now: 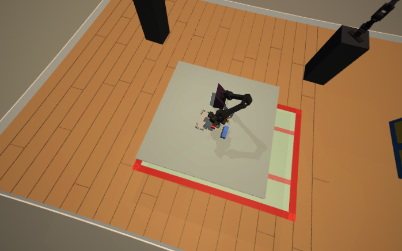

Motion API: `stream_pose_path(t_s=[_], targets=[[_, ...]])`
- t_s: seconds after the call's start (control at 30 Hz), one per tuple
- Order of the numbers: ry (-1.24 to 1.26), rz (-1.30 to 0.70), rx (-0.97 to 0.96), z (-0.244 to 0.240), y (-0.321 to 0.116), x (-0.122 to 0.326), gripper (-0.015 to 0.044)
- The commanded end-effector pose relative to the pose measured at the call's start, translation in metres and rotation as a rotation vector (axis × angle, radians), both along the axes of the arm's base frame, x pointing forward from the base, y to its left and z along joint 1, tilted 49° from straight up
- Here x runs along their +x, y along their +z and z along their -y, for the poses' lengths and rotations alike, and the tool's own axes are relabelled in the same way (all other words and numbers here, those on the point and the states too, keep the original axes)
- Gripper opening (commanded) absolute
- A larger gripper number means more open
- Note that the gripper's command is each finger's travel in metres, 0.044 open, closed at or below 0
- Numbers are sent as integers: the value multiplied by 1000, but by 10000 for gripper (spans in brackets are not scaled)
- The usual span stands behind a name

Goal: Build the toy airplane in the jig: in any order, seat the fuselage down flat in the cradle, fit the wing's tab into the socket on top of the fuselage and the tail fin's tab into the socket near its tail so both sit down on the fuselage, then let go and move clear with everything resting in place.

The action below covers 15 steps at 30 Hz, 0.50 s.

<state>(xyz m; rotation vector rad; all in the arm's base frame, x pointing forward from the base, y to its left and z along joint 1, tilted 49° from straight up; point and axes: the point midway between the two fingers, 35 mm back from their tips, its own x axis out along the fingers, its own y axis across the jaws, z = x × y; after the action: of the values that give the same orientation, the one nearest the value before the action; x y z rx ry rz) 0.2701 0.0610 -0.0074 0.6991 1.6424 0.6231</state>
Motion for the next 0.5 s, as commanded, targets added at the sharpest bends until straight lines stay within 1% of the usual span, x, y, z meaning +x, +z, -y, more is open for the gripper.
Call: stream_pose_path(t_s=[0.0,0.27,0.47], targets=[[4,21,-3,11,13,4,0],[5,20,3,21,23,2,0],[16,33,3,26,10,4,0]])
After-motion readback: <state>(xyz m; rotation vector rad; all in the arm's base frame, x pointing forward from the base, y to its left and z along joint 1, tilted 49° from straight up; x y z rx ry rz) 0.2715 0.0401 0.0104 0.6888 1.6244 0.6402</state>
